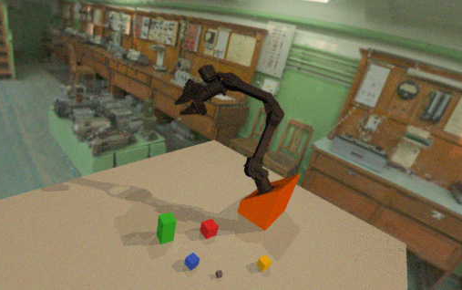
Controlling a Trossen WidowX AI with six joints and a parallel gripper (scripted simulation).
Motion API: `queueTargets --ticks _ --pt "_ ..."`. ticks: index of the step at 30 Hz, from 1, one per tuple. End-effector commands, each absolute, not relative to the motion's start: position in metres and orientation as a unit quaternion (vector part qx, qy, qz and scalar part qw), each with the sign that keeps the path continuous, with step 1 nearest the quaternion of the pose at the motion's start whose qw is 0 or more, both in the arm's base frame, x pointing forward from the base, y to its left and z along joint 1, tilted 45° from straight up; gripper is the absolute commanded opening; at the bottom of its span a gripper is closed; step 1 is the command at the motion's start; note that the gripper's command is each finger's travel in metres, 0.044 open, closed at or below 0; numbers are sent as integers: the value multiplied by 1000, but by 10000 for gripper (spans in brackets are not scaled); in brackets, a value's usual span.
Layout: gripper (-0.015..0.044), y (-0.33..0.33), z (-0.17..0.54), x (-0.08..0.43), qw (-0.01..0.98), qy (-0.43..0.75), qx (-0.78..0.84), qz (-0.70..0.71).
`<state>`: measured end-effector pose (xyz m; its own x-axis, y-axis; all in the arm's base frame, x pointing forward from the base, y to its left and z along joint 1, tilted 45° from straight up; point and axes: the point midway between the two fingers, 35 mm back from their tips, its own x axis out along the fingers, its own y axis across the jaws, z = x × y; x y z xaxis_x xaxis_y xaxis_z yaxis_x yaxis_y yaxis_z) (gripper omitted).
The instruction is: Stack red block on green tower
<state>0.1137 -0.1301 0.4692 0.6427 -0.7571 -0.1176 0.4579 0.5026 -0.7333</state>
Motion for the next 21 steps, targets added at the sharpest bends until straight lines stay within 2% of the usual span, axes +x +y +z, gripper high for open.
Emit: queueTargets --ticks 1,12,21 --pt "440 -151 426 152 863 269 -273 -330" --pt "440 -149 295 235 861 416 -121 -266" --pt "440 -118 203 256 808 527 -79 -249"
